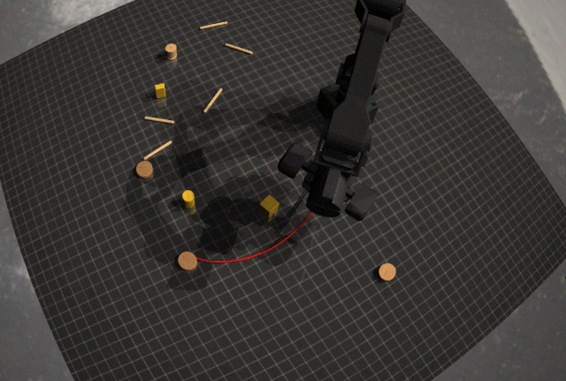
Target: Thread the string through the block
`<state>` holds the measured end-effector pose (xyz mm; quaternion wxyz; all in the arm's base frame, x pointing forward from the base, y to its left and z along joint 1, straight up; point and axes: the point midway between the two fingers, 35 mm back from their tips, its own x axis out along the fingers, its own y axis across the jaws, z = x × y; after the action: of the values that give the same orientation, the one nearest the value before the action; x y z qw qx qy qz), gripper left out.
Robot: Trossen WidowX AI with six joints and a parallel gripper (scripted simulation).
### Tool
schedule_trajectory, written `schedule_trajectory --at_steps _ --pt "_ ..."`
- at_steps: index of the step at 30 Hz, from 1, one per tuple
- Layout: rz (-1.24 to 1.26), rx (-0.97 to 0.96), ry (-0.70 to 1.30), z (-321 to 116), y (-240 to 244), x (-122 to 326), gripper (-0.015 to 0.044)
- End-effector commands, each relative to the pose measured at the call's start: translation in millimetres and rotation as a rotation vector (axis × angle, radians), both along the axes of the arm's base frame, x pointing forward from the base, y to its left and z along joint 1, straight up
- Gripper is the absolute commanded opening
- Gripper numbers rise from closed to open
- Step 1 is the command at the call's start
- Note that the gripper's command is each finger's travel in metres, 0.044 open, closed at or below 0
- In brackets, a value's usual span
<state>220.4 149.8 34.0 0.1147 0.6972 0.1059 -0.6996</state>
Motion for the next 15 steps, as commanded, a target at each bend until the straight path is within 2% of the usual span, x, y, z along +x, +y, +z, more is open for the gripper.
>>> schedule_trajectory --at_steps 1,15 --pt "0.003 -0.005 0.018 3 0 4 0.0000" --pt "0.004 -0.027 0.067 18 0 17 0.0000"
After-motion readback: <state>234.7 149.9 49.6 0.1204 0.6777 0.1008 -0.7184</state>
